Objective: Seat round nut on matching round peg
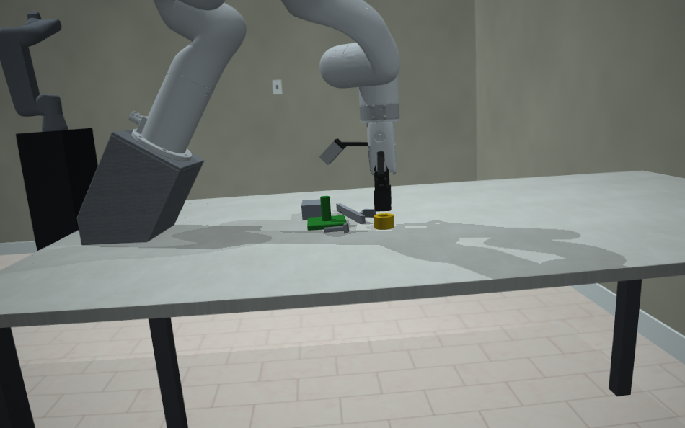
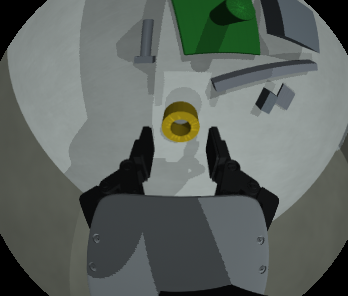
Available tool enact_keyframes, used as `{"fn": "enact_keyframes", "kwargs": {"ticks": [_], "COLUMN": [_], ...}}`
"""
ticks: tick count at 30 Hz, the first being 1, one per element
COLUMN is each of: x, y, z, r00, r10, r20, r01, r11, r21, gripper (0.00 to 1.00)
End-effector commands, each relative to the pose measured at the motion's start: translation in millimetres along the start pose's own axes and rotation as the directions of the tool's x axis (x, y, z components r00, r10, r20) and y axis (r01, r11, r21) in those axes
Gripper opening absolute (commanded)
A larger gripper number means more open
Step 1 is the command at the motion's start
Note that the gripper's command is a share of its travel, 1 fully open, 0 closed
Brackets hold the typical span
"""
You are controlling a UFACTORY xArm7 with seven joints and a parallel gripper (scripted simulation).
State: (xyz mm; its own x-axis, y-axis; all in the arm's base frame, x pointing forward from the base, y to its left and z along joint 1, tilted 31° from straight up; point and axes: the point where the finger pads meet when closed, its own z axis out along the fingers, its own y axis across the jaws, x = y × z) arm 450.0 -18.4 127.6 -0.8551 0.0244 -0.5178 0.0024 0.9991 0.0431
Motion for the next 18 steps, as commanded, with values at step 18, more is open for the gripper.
{"fn": "enact_keyframes", "kwargs": {"ticks": [18], "x": [2.3], "y": [-0.3], "z": [34.5], "r00": [1.0], "r10": [-0.007], "r20": [0.001], "r01": [0.007], "r11": [1.0], "r21": [0.007], "gripper": [0.6]}}
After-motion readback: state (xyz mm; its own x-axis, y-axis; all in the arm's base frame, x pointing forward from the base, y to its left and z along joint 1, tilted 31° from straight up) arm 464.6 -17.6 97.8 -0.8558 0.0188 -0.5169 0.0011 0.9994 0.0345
